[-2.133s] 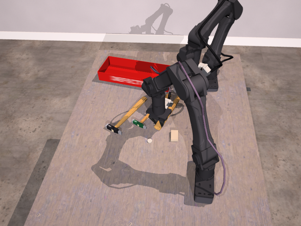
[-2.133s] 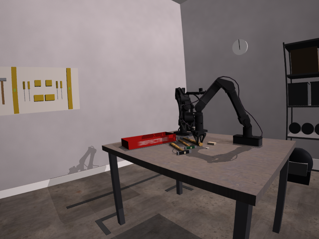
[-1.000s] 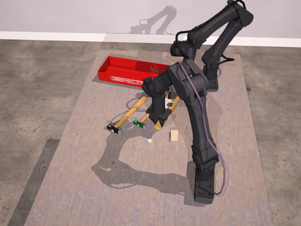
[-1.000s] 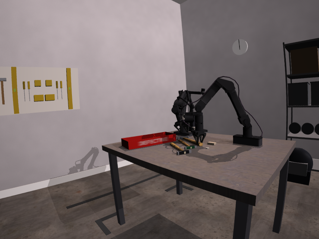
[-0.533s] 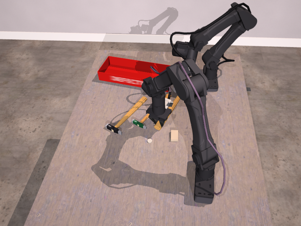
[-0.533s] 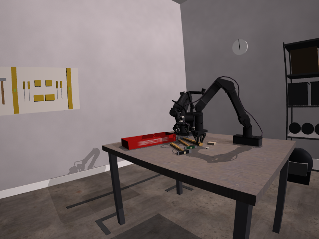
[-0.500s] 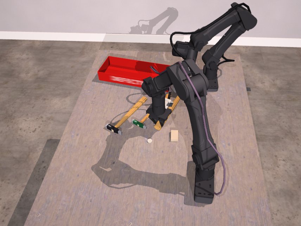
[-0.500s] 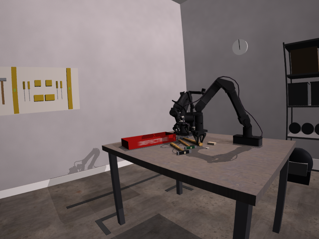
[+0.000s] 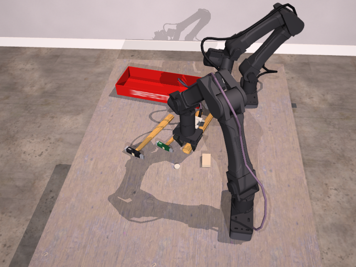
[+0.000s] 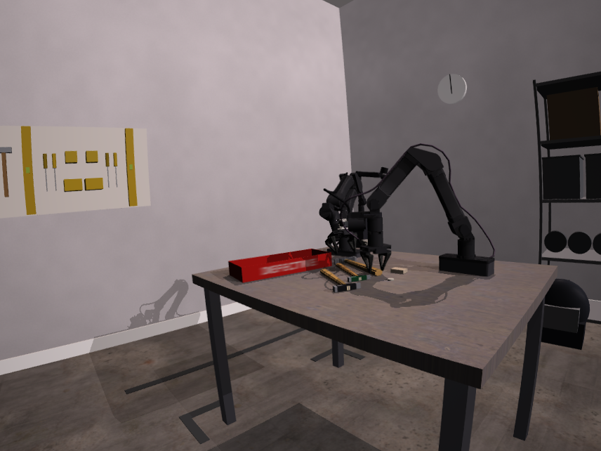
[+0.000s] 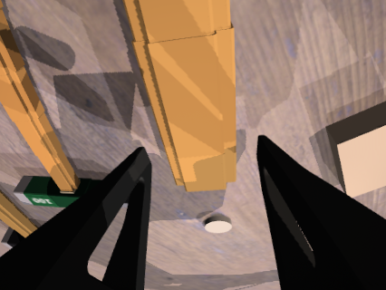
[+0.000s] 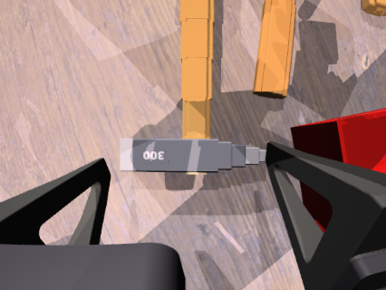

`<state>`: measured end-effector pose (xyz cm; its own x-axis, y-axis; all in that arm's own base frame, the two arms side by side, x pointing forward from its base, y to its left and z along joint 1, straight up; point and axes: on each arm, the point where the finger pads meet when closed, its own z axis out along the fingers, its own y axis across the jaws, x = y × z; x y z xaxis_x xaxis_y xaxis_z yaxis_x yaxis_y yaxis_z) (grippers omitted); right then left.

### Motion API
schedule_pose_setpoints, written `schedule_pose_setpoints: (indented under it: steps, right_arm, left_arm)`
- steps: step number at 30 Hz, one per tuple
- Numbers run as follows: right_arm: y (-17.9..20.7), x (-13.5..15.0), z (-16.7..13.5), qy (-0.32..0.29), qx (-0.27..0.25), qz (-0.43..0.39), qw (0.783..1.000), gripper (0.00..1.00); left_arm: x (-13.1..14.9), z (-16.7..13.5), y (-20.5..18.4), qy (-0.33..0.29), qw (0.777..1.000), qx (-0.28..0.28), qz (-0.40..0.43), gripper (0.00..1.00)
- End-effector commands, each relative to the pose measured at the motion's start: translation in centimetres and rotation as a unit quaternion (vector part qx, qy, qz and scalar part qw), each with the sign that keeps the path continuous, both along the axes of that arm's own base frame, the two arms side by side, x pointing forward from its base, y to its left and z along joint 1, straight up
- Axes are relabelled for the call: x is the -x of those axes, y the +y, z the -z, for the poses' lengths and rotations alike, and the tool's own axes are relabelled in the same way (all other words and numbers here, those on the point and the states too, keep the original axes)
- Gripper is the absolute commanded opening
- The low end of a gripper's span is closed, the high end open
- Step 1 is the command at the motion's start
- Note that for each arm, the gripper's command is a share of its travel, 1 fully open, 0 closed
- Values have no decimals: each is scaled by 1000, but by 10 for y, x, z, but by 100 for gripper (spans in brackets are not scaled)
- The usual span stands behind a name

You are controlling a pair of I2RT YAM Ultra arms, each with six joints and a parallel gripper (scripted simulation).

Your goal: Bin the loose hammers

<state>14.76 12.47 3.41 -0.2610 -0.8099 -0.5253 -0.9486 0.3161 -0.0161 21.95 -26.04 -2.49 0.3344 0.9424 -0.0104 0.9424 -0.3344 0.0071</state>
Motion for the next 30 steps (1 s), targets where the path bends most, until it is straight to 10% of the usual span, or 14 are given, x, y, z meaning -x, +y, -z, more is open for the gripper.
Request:
schedule_pose_setpoints:
  steps: [1, 15, 19, 30]
  right_arm:
    - [4, -5, -7, -11, -15, 4, 1000, 100]
    - [4, -5, -7, -11, -15, 4, 1000, 100]
    - [4, -5, -7, -11, -15, 4, 1000, 100]
    - [4, -5, -7, -11, -15, 4, 1000, 100]
  left_arm:
    - [4, -9, 2, -8, 1000, -2, 0, 58]
    - [0, -40, -8, -20, 1000, 20, 0, 58]
    - [-1, -54, -5, -19, 1000, 20, -1, 100]
    - [-1, -69, -3, -4, 1000, 1, 5, 100]
